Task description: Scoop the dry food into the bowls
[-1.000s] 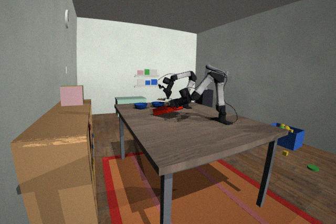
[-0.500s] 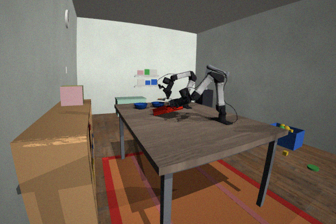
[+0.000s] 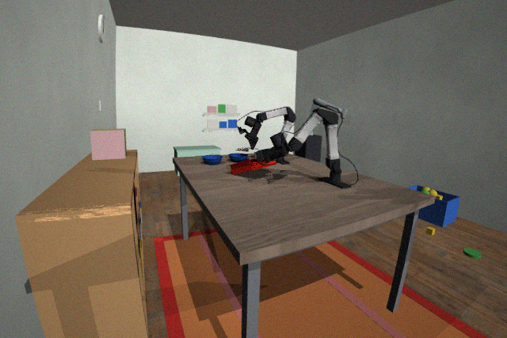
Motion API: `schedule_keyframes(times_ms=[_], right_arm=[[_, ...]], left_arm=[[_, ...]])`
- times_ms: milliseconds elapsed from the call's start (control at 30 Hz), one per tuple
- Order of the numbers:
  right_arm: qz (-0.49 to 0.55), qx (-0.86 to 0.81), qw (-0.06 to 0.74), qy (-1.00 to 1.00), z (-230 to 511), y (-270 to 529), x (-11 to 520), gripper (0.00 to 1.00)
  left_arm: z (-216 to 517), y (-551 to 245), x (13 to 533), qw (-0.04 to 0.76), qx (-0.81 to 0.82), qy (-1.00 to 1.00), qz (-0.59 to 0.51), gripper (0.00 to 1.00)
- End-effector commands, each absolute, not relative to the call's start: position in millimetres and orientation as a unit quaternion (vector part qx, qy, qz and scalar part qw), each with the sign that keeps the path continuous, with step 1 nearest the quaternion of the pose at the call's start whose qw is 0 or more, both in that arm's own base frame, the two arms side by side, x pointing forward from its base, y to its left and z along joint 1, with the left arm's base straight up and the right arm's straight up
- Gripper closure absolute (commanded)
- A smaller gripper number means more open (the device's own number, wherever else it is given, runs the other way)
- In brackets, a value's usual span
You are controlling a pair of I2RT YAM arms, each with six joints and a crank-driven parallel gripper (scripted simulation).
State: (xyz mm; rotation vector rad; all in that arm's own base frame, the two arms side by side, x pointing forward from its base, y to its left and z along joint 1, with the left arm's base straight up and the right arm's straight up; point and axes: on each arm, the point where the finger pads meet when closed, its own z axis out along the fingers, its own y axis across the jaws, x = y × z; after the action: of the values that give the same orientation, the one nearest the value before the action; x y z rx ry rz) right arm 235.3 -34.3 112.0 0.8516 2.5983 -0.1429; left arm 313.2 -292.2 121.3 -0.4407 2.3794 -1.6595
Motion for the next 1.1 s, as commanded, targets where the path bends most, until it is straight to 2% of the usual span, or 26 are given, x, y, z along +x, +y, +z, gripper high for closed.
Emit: schedule_keyframes(times_ms=[0, 133, 267, 700, 1067], right_arm=[[-0.040, 0.327, 0.214, 0.920, 125.4, -34.0, 245.4, 1.00], [-0.039, 0.330, 0.228, 0.915, 130.7, -33.4, 249.8, 1.00], [-0.036, 0.346, 0.205, 0.915, 126.2, -34.1, 246.1, 1.00], [-0.023, 0.378, 0.215, 0.900, 135.1, -32.3, 256.3, 1.00], [-0.012, 0.411, 0.192, 0.891, 135.1, -28.7, 256.1, 1.00]], left_arm=[[164.0, -298.6, 323.5, 0.149, -0.105, 0.783, -0.594, 1.00], [164.0, -298.6, 323.5, 0.149, -0.105, 0.783, -0.594, 1.00], [164.0, -298.6, 323.5, 0.149, -0.105, 0.783, -0.594, 1.00], [164.0, -298.6, 323.5, 0.149, -0.105, 0.783, -0.594, 1.00], [164.0, -298.6, 323.5, 0.149, -0.105, 0.783, -0.594, 1.00]])
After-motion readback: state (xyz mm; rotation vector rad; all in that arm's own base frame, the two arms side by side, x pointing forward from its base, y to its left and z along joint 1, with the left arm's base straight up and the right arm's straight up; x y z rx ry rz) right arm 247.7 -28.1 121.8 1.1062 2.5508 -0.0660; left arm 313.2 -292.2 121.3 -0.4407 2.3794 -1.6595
